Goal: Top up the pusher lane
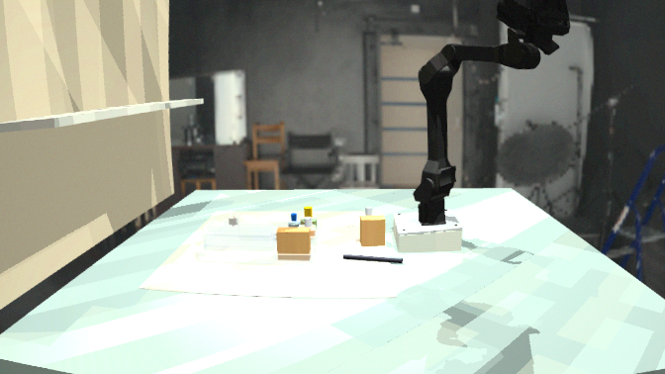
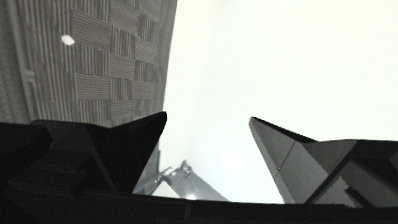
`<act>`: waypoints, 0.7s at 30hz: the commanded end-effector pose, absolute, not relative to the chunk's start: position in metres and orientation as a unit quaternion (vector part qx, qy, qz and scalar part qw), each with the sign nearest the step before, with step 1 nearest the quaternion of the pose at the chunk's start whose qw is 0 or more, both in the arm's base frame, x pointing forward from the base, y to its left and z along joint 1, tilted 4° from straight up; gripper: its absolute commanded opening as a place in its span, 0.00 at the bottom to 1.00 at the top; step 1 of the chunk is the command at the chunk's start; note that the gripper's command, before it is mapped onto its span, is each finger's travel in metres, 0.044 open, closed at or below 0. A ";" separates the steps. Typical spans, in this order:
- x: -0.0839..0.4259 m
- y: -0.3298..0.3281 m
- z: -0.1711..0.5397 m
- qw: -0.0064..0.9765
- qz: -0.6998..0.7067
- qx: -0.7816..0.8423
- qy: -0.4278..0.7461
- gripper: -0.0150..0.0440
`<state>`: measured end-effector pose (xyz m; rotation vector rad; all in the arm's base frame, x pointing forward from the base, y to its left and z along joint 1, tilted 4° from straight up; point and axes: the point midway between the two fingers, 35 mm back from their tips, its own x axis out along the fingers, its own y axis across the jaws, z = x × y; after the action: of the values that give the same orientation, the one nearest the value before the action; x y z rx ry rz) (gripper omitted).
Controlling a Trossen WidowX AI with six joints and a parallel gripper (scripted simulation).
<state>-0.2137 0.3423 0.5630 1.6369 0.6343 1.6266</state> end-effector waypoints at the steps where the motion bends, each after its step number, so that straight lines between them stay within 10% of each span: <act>1: -0.176 0.372 0.553 0.444 0.637 0.600 0.193 1.00; 21: 0.115 0.430 0.454 0.828 0.493 0.267 0.005 1.00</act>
<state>0.0796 0.4414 0.4633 0.6671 0.0403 1.1114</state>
